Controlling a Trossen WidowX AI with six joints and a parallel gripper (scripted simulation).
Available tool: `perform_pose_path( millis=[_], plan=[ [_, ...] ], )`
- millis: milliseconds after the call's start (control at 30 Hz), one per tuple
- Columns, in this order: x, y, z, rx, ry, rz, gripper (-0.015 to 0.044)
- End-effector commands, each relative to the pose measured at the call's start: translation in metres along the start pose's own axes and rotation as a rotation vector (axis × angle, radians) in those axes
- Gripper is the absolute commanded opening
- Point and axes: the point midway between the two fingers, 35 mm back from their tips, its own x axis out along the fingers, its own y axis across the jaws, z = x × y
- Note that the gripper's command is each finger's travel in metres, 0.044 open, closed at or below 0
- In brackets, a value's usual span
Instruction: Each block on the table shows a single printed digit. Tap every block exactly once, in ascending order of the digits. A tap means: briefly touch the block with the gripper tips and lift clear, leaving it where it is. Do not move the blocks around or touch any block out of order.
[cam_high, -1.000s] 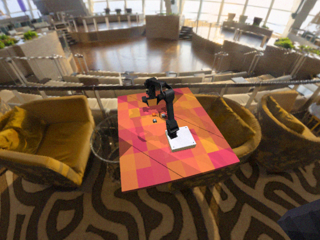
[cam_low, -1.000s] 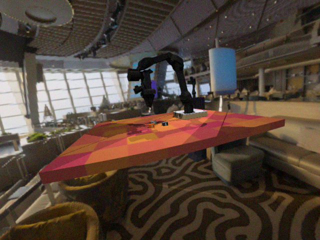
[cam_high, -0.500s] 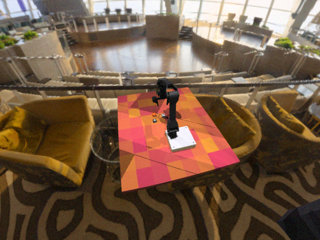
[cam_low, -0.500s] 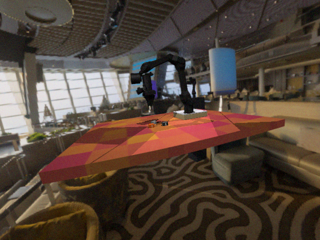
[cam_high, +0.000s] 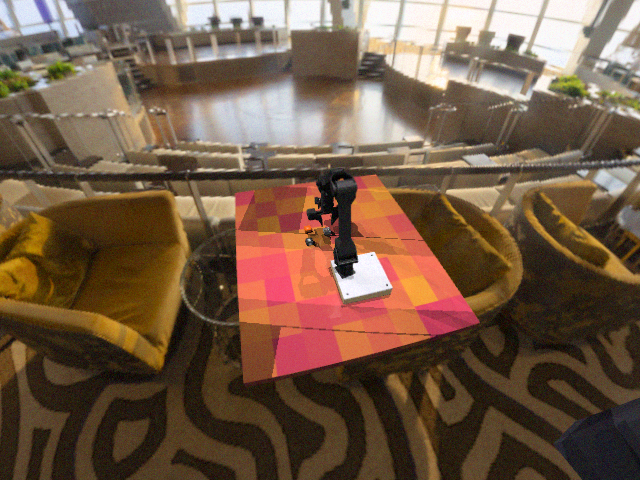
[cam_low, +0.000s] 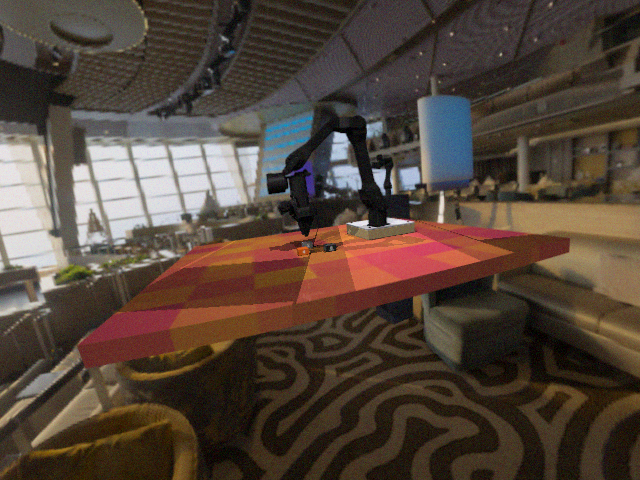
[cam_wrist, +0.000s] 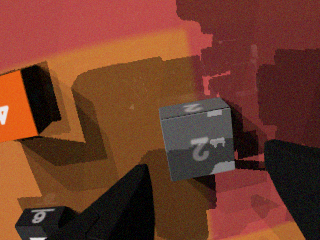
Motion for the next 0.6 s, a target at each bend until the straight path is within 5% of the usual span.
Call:
perform_pose_path(
  millis=[0, 567],
  plan=[
    [0.0, 0.0, 0.003, -0.005, -0.016, 0.002, 0.0032],
    [0.012, 0.0, 0.003, -0.005, -0.016, 0.002, 0.002]
  ],
)
